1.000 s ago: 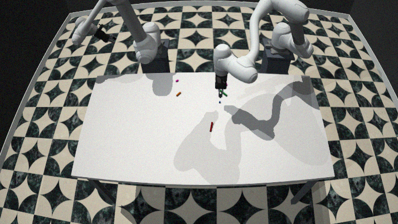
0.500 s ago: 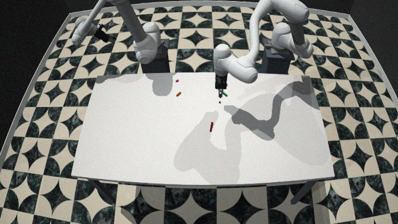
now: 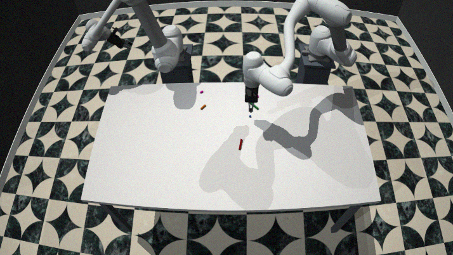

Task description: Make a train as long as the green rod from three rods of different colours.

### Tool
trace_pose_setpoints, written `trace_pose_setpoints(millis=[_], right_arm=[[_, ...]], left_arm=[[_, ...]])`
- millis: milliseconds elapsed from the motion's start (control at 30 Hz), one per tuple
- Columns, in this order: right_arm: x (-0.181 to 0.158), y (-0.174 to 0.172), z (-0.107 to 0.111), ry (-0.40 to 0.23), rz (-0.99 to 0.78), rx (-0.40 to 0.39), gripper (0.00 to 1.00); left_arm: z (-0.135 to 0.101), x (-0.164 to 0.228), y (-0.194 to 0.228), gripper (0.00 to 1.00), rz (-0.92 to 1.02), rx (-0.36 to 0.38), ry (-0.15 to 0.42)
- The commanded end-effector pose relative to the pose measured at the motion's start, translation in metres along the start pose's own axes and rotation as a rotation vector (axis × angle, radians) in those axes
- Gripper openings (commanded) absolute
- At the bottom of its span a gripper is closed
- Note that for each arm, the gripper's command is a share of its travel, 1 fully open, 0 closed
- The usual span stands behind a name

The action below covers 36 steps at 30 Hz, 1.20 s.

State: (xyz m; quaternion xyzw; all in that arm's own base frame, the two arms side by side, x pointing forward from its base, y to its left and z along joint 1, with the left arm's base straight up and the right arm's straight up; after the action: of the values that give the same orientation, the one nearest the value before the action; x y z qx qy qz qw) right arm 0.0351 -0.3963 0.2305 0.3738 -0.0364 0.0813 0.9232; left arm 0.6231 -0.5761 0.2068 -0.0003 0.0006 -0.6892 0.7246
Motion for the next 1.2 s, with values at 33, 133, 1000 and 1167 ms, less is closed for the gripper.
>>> trace_pose_setpoints(millis=[33, 133, 1000, 1167], right_arm=[[-0.002, 0.001, -0.002, 0.003, -0.004, 0.016, 1.00], [-0.002, 0.001, -0.002, 0.003, -0.004, 0.016, 1.00], [-0.002, 0.001, -0.002, 0.003, -0.004, 0.016, 1.00], [-0.002, 0.001, -0.002, 0.003, -0.004, 0.016, 1.00]], left_arm=[[-0.024, -0.002, 0.001, 0.24, 0.002, 0.001, 0.001], [-0.038, -0.002, 0.001, 0.24, 0.002, 0.001, 0.001], [-0.075, -0.002, 0.001, 0.24, 0.002, 0.003, -0.001], [-0.075, -0.002, 0.001, 0.24, 0.002, 0.003, -0.001]])
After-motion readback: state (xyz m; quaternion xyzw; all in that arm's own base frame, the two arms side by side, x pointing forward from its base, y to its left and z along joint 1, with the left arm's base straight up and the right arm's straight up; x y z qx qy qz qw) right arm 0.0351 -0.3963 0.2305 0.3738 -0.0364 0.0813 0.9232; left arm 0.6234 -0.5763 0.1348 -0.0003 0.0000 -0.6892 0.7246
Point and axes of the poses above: on each arm, the point where the finger pads meet when closed, its own z axis back along the fingers, its own x axis across the jaws, y = z × x, the point moved 10 cm from there along z, back along the fingers, and after that the axes turned 7 degrees about z, right-handed, at the moved point
